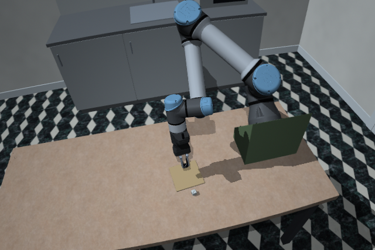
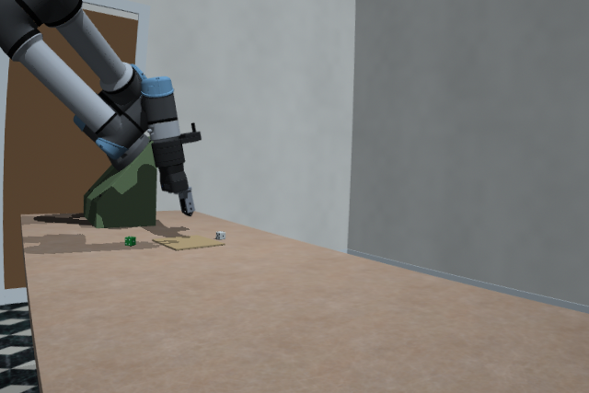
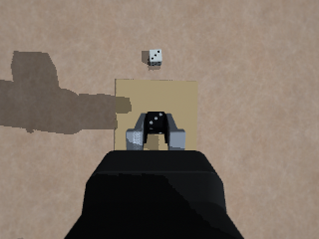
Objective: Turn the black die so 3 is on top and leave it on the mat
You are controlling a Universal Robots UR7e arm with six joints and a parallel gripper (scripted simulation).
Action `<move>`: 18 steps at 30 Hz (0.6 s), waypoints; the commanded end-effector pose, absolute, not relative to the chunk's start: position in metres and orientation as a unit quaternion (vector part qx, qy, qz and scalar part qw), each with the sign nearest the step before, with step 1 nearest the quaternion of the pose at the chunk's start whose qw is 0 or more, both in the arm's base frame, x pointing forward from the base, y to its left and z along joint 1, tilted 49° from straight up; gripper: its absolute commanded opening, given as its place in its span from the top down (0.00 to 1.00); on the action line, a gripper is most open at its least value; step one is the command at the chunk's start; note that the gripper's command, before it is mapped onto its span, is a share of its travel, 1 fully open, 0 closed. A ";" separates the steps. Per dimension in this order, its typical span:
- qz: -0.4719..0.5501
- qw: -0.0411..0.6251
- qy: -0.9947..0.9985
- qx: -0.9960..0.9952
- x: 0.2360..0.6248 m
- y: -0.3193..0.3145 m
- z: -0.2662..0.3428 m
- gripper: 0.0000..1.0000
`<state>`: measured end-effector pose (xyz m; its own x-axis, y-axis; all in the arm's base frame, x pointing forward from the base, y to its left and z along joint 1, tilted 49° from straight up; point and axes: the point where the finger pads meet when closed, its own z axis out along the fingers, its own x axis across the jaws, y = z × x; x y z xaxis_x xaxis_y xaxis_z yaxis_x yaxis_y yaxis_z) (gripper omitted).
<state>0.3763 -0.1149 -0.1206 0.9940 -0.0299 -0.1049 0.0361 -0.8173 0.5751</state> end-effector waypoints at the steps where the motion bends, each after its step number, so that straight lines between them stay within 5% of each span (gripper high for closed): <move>1: -0.054 0.293 0.002 0.955 0.376 -0.115 -0.120 0.60; 18: -0.057 0.189 -0.003 0.980 0.376 -0.118 -0.120 0.60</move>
